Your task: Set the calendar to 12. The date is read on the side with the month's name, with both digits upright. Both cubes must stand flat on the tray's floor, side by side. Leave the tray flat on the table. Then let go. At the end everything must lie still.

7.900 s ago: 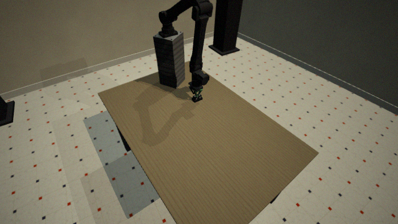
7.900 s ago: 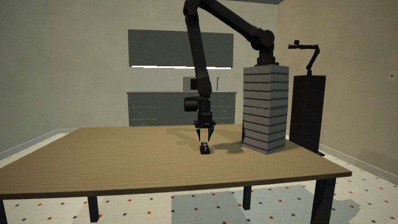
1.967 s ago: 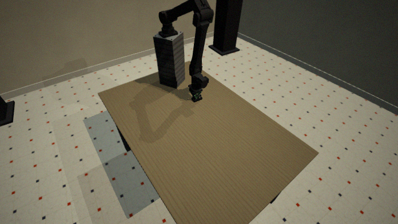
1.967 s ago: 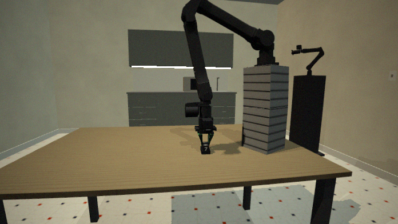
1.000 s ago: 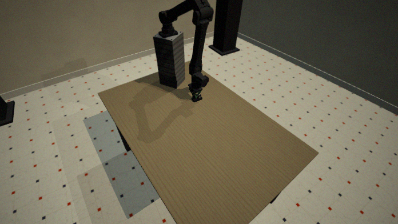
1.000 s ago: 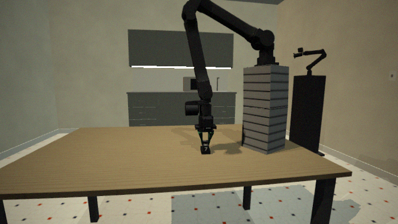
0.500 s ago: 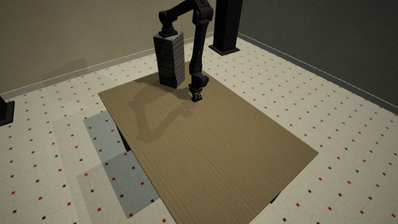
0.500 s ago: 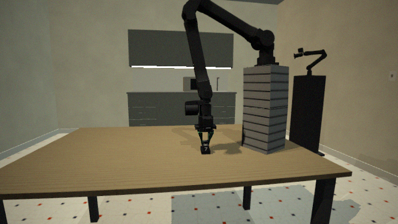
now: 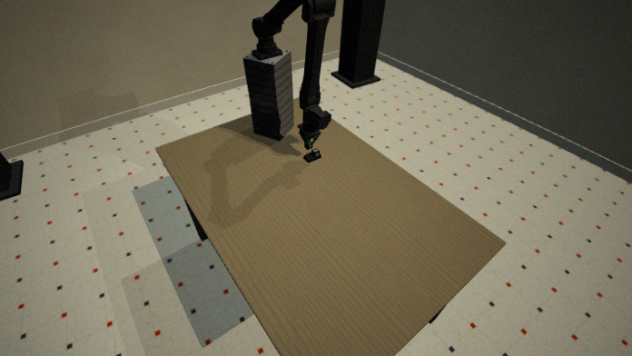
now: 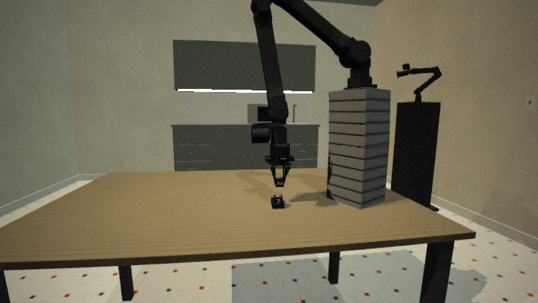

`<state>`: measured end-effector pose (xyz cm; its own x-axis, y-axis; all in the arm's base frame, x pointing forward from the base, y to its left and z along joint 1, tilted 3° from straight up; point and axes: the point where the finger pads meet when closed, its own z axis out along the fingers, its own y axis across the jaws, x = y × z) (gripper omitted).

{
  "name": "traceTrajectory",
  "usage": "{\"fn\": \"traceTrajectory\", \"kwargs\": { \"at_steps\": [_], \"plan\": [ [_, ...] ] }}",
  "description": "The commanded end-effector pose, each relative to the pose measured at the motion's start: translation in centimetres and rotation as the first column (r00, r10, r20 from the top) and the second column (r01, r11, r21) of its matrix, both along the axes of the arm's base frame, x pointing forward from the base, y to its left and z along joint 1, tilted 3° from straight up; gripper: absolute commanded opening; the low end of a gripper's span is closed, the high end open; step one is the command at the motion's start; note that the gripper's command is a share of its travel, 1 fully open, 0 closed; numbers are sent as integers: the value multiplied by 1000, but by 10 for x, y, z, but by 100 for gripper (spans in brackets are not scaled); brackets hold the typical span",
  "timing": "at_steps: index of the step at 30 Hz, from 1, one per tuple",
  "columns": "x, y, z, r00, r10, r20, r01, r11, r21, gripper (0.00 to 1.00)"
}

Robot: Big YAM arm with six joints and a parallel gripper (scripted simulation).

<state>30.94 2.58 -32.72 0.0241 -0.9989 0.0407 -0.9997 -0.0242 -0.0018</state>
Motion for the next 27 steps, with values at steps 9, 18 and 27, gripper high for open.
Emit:
{"fn": "traceTrajectory", "kwargs": {
  "at_steps": [9,18,27],
  "plan": [
    [13,8,52,1000,0,29,-1,1000,8,25],
    [16,9,52,999,2,36,-2,1000,8,25],
    [17,-2,50,992,-118,38,118,993,12,25]
  ]
}}
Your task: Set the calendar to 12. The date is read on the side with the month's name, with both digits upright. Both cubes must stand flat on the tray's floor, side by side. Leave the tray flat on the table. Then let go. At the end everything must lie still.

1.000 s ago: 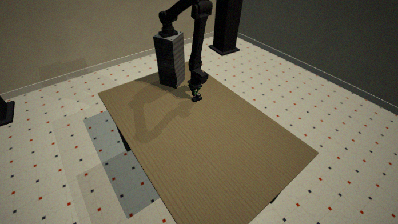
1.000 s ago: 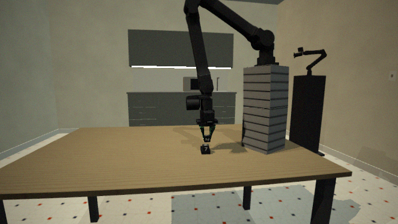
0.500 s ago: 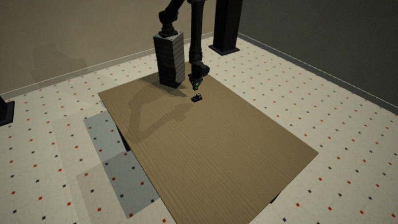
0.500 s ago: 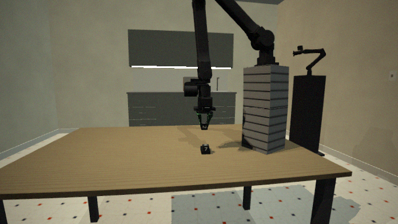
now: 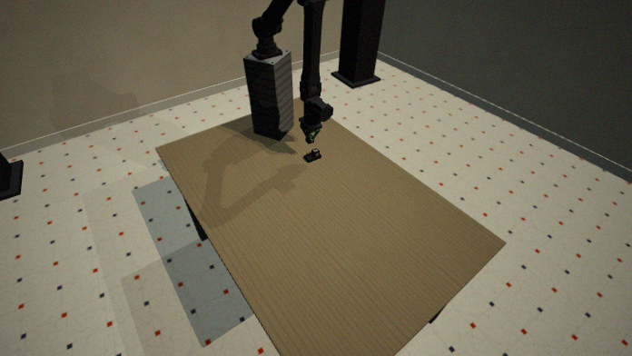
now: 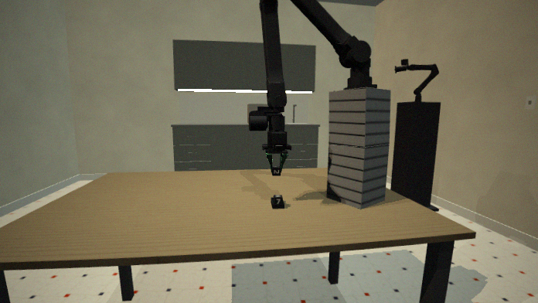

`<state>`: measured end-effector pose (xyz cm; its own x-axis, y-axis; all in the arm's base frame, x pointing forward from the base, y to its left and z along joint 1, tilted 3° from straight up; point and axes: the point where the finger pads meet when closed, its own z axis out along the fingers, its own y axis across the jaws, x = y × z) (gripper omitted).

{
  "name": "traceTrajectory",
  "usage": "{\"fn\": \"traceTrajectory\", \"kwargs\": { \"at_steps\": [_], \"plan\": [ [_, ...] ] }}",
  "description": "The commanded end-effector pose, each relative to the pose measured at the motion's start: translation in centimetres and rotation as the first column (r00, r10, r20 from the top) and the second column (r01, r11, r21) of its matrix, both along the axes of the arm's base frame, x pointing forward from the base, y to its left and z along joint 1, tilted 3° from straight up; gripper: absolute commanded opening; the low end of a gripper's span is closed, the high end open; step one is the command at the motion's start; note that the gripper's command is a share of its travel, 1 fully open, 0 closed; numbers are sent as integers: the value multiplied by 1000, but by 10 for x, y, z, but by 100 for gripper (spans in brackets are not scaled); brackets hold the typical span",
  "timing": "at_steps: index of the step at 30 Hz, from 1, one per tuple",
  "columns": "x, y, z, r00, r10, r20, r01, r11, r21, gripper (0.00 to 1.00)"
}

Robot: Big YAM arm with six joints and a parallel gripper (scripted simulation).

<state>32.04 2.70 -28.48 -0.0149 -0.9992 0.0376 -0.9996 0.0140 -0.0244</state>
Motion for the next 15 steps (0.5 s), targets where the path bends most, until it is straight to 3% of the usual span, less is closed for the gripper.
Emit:
{"fn": "traceTrajectory", "kwargs": {
  "at_steps": [1,6,9,11,15],
  "plan": [
    [6,-5,7,993,-115,17,115,993,9,25],
    [7,-12,4,953,-304,21,303,953,15,25],
    [7,-13,4,948,-317,21,317,948,16,25],
    [7,-17,2,906,-423,23,422,906,21,25],
    [6,-21,0,856,-517,24,516,856,25,25]
  ]
}}
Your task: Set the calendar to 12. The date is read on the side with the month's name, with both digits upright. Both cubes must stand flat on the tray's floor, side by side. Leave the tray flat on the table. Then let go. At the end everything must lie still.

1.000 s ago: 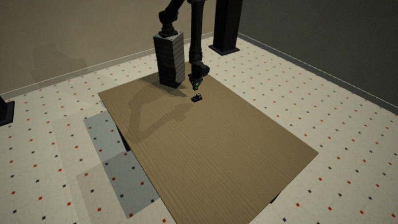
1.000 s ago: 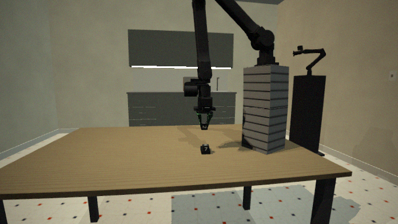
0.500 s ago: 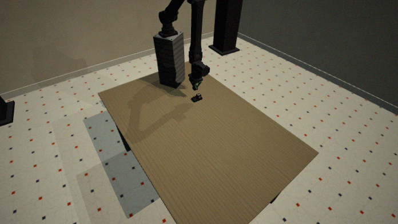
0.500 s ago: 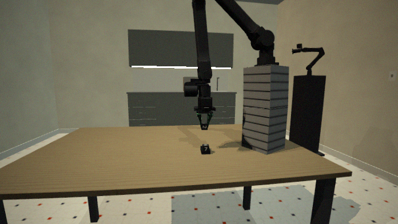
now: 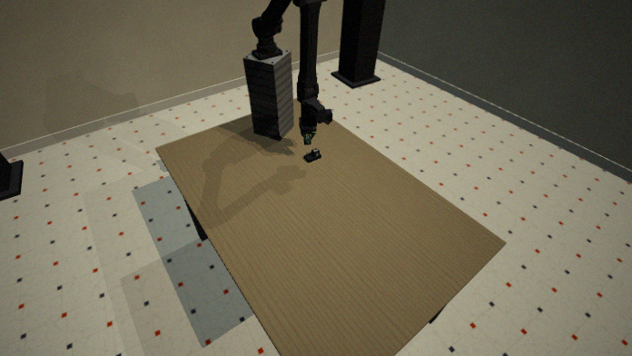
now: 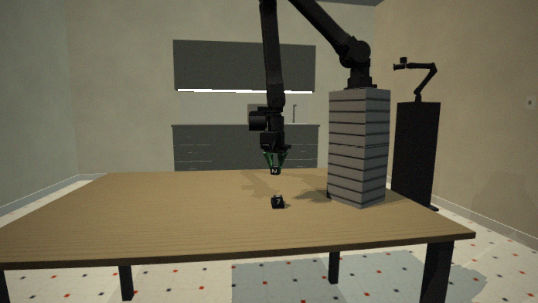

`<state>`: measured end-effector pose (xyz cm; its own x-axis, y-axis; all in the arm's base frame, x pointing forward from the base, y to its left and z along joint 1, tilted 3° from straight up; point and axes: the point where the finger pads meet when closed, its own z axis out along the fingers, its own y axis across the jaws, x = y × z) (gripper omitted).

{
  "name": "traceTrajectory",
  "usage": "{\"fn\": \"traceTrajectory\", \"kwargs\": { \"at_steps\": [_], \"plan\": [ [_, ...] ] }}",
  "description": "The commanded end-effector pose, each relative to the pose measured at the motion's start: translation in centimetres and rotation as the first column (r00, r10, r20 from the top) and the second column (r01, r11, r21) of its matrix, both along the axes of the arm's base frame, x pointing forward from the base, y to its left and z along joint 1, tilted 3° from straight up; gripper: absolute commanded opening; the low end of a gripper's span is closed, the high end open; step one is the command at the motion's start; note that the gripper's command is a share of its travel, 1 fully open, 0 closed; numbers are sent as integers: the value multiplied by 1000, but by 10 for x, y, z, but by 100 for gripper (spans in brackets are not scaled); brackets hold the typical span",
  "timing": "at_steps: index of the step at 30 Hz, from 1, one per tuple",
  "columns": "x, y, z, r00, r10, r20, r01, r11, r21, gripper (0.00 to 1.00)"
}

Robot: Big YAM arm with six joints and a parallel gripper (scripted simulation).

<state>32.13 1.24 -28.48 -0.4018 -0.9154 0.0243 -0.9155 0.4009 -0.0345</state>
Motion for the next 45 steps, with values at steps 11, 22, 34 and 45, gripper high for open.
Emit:
{"fn": "traceTrajectory", "kwargs": {
  "at_steps": [11,22,34,45],
  "plan": [
    [8,-15,-1,917,-398,29,397,918,19,25],
    [7,-29,-4,696,-717,31,716,697,37,25],
    [10,-41,-1,449,-893,35,891,451,60,25],
    [6,-51,-6,180,-983,24,981,182,65,25]
  ]
}}
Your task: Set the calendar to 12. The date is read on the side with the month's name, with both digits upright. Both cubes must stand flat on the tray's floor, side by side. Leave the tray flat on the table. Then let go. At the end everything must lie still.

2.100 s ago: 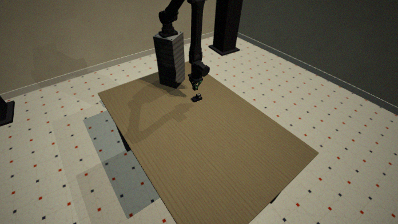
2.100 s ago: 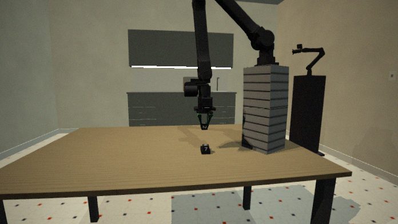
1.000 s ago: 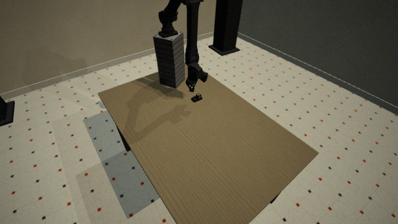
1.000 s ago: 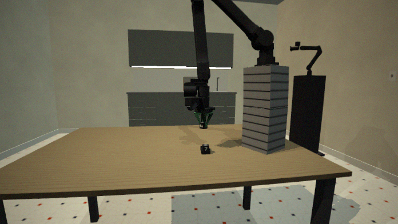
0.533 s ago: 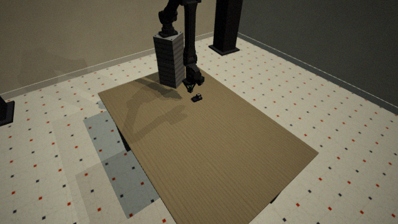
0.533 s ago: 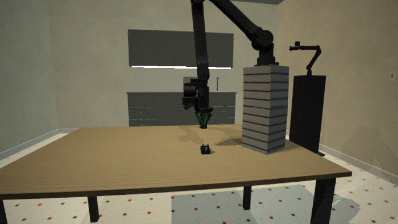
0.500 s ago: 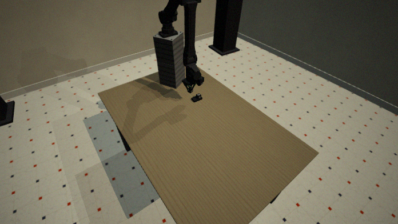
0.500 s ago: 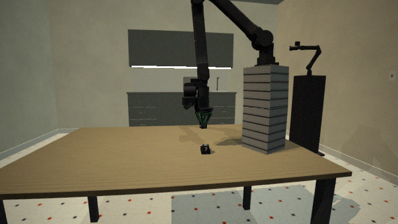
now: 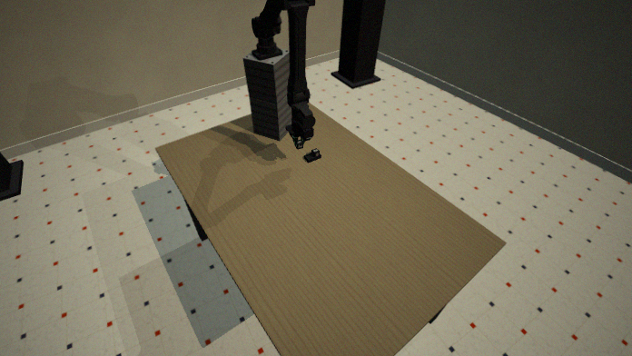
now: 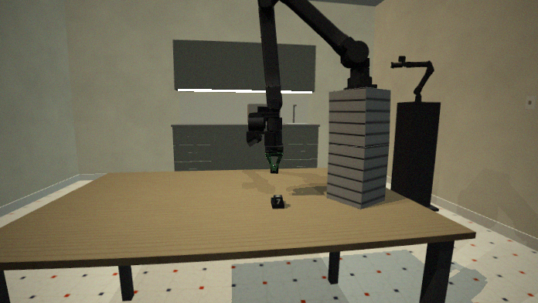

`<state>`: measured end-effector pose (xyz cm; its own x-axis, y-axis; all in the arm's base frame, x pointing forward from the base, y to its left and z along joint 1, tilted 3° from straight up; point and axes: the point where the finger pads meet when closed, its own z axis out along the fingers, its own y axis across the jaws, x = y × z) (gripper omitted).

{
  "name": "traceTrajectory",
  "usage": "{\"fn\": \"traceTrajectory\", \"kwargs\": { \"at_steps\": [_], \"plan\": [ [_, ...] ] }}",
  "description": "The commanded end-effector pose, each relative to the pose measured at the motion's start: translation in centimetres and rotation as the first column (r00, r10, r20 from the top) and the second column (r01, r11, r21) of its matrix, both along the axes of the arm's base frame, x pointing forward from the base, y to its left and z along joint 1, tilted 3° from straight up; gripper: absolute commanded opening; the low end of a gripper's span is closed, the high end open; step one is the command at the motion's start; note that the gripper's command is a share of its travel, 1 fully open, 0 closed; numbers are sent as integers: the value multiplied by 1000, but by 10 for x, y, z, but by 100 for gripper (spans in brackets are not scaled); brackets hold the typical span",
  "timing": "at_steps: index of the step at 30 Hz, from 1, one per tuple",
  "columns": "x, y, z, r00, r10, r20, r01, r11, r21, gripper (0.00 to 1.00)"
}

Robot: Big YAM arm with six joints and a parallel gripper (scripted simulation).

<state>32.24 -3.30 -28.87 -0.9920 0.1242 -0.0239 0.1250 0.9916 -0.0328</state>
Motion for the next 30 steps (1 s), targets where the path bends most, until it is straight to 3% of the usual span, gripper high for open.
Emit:
{"fn": "traceTrajectory", "kwargs": {
  "at_steps": [1,5,13,16,19,24,30],
  "plan": [
    [9,-9,4,982,-187,37,187,982,4,25],
    [8,-12,4,961,-275,39,275,961,8,25],
    [4,-21,-1,855,-517,36,517,856,20,25],
    [4,-22,-1,846,-532,36,531,847,21,25],
    [3,-27,-2,764,-644,36,643,765,28,25],
    [4,-31,0,687,-725,41,724,689,37,25],
    [4,-30,-1,672,-739,39,738,673,37,25]
  ]
}}
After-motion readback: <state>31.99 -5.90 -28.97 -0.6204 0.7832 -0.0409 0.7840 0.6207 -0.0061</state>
